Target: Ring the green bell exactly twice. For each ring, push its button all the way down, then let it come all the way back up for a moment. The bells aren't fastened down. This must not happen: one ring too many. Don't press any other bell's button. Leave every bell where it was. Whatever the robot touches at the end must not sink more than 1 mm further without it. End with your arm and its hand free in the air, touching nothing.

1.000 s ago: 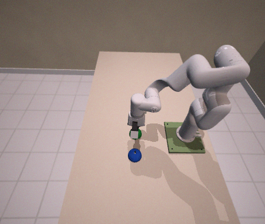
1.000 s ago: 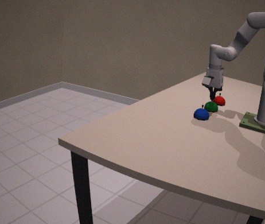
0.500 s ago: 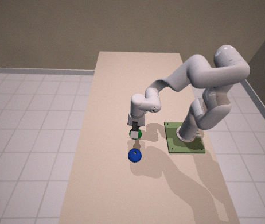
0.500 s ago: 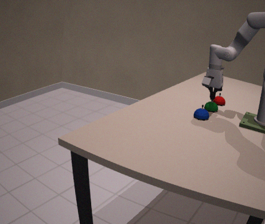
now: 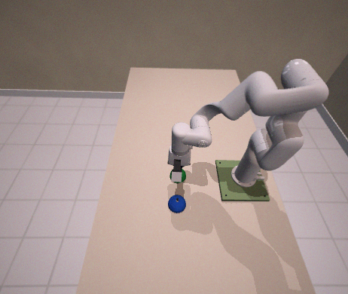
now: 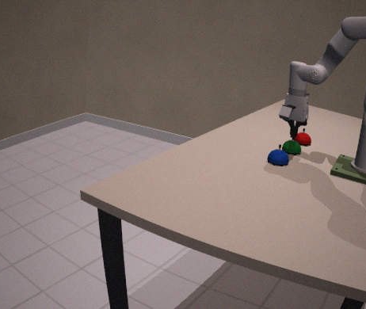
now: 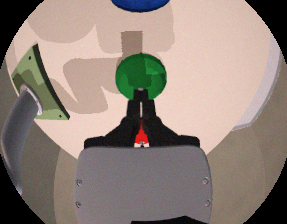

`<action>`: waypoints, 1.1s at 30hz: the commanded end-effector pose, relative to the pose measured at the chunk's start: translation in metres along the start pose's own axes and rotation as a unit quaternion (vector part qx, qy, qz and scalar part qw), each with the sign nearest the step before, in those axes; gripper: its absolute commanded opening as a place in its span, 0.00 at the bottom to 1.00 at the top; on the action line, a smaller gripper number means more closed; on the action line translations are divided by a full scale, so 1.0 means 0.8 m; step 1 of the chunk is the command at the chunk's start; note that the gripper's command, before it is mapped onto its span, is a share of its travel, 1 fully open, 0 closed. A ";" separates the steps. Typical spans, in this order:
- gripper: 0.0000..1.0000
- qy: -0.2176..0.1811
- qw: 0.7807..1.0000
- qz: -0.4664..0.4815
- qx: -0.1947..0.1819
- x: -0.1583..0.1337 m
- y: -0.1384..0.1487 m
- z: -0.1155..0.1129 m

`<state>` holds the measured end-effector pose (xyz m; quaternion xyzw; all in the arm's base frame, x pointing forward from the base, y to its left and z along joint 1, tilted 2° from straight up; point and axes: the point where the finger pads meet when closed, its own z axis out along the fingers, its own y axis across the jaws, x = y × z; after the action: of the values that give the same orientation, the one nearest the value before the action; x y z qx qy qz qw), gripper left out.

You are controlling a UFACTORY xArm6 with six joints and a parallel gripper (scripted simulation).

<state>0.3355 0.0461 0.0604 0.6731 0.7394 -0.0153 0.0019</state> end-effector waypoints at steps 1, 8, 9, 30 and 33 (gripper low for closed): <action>0.00 0.000 1.000 0.000 -0.002 0.000 0.002 -0.006; 0.00 0.000 1.000 0.000 -0.002 0.000 0.002 -0.017; 0.00 0.000 1.000 0.000 -0.002 0.000 0.002 -0.020; 0.00 0.000 1.000 0.000 -0.002 0.000 0.002 -0.080; 0.00 0.000 1.000 0.000 -0.002 0.000 0.001 -0.084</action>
<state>0.3368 0.0477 0.1239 0.6731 0.7394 -0.0153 0.0019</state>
